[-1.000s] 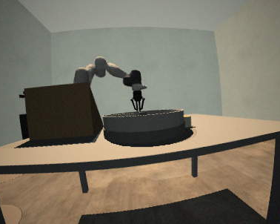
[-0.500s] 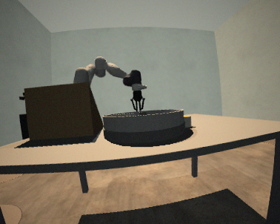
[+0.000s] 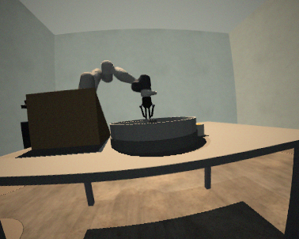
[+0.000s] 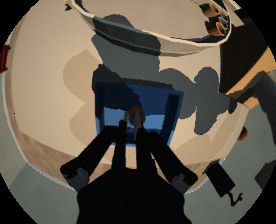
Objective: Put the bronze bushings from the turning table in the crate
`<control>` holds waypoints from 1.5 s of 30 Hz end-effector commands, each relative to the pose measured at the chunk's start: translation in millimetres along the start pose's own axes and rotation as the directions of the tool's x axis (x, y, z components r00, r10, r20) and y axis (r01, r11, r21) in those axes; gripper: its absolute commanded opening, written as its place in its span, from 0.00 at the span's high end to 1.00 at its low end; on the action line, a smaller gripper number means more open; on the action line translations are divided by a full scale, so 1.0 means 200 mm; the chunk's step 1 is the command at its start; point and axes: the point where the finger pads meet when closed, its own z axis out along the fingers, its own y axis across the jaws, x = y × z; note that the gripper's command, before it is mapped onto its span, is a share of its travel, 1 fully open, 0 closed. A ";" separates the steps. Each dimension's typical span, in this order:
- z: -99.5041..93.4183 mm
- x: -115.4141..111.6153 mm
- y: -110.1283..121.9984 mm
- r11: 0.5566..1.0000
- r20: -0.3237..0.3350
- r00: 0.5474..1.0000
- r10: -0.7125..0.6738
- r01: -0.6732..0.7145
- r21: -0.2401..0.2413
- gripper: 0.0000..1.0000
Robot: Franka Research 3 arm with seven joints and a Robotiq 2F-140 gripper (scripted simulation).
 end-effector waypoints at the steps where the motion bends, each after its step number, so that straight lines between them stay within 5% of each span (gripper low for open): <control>1: 0.00 0.00 -0.01 1.000 0.000 1.000 -0.005 0.005 0.003 0.90; 16: -0.03 0.00 -0.01 1.000 0.000 1.000 -0.005 0.005 0.003 0.90; 23: -0.11 0.00 -0.01 1.000 0.000 1.000 -0.005 0.005 0.003 0.90; 37: -0.41 -0.01 -0.01 1.000 0.000 1.000 -0.005 0.005 0.003 0.90; 45: -0.45 -0.01 -0.01 1.000 0.000 1.000 -0.005 0.005 0.003 0.90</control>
